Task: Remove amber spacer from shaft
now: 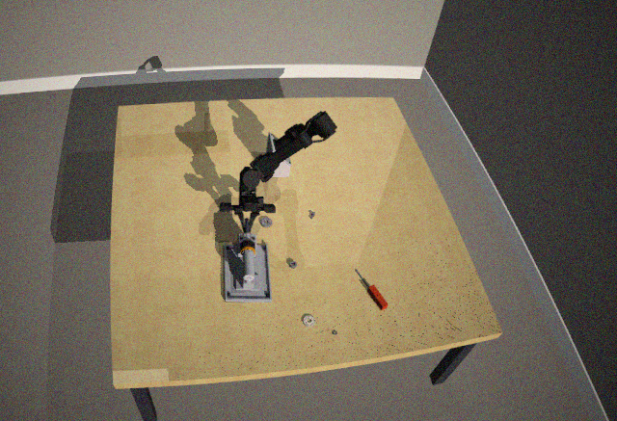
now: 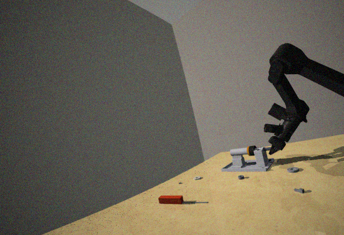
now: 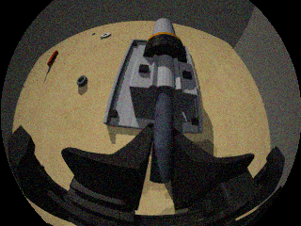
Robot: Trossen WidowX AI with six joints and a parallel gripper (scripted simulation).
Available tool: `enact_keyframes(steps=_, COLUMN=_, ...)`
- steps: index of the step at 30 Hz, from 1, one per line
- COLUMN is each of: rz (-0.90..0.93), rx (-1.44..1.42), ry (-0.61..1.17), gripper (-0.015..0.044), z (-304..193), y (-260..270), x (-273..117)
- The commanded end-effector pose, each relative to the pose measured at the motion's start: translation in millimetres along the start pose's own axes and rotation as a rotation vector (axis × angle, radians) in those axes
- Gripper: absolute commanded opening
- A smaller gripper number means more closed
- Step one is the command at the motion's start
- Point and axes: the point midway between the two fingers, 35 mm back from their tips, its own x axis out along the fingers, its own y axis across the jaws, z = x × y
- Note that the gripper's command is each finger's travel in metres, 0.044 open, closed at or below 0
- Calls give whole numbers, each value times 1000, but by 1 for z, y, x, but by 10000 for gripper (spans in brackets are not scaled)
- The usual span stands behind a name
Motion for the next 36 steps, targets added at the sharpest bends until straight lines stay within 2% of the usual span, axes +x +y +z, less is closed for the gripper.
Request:
enact_keyframes(steps=1, rz=2, rx=-5, ry=0, gripper=0, z=0, y=0, x=-1)
enact_keyframes(steps=36, rz=2, rx=-5, ry=0, gripper=0, z=-3, y=0, x=-4)
